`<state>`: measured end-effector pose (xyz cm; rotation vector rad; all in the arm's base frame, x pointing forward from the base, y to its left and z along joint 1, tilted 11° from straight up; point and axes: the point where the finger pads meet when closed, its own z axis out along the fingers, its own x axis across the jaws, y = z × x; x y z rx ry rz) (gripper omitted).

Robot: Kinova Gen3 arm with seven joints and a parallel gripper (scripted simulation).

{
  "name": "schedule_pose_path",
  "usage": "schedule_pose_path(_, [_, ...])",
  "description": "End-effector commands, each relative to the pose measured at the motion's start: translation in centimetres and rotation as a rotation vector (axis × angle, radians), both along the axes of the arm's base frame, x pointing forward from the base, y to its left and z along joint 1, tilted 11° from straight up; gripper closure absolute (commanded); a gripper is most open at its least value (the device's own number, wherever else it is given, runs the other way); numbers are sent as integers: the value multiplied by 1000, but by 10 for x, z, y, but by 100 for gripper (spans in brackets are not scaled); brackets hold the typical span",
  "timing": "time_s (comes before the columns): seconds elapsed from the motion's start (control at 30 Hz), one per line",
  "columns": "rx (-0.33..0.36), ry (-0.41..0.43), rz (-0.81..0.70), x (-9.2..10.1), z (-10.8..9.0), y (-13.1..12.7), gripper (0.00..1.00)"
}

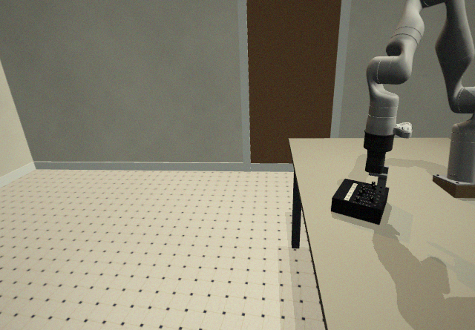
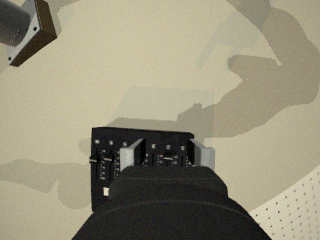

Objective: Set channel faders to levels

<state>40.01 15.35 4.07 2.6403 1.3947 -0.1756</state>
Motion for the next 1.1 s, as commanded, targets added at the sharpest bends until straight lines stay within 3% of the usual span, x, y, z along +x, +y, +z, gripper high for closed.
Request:
schedule_pose_path(0.0, [-2, -6, -16, 0, -1, 3, 0])
schedule_pose_path(0.5, [-5, -17, -59, 1, -2, 3, 0])
schedule_pose_path(0.53, [-5, -17, -59, 1, -2, 3, 100])
schedule_pose_path(1.07, [-5, -17, -59, 1, -2, 3, 100])
